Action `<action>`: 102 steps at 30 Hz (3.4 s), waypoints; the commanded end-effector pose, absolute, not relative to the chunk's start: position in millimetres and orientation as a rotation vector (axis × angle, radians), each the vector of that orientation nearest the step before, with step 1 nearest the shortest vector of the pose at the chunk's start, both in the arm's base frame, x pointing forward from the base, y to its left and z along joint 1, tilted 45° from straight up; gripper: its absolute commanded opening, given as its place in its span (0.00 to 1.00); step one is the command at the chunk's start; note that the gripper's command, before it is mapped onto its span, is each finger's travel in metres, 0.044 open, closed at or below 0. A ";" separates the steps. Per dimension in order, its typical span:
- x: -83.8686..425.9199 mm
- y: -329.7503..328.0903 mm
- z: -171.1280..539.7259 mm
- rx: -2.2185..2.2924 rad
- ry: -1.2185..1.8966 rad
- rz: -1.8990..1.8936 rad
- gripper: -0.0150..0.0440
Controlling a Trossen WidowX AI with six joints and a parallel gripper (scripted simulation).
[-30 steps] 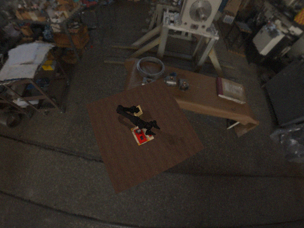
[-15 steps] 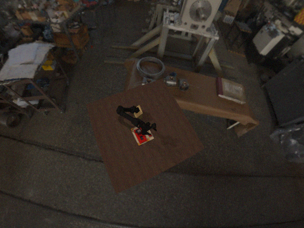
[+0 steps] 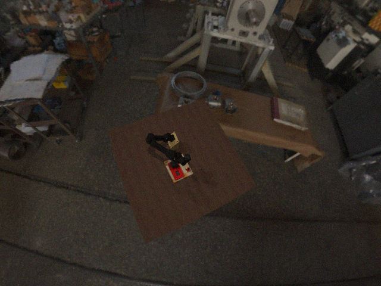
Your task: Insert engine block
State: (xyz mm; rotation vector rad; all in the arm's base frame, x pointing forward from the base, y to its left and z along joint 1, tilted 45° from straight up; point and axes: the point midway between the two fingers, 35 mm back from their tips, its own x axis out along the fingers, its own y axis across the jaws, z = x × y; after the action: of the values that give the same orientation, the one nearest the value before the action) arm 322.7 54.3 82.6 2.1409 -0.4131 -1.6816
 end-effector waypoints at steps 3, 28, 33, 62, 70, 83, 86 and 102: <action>286.7 16.0 80.8 1.875 -0.496 -1.729 1.00; 262.6 -49.0 52.8 1.654 -0.538 -1.756 1.00; 262.9 -50.6 51.2 1.652 -0.540 -1.756 1.00; 266.8 -82.3 16.4 1.561 -0.594 -1.779 1.00; 266.5 -86.3 12.2 1.549 -0.600 -1.783 0.87; 266.5 -86.3 12.2 1.549 -0.600 -1.783 0.45; 266.5 -86.3 12.2 1.549 -0.600 -1.783 0.42; 273.4 -55.3 39.6 1.591 -0.574 -1.771 0.25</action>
State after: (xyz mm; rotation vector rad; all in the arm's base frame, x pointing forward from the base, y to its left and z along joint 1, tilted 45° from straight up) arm 270.5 -65.0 30.8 1.5666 -0.5812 -1.7767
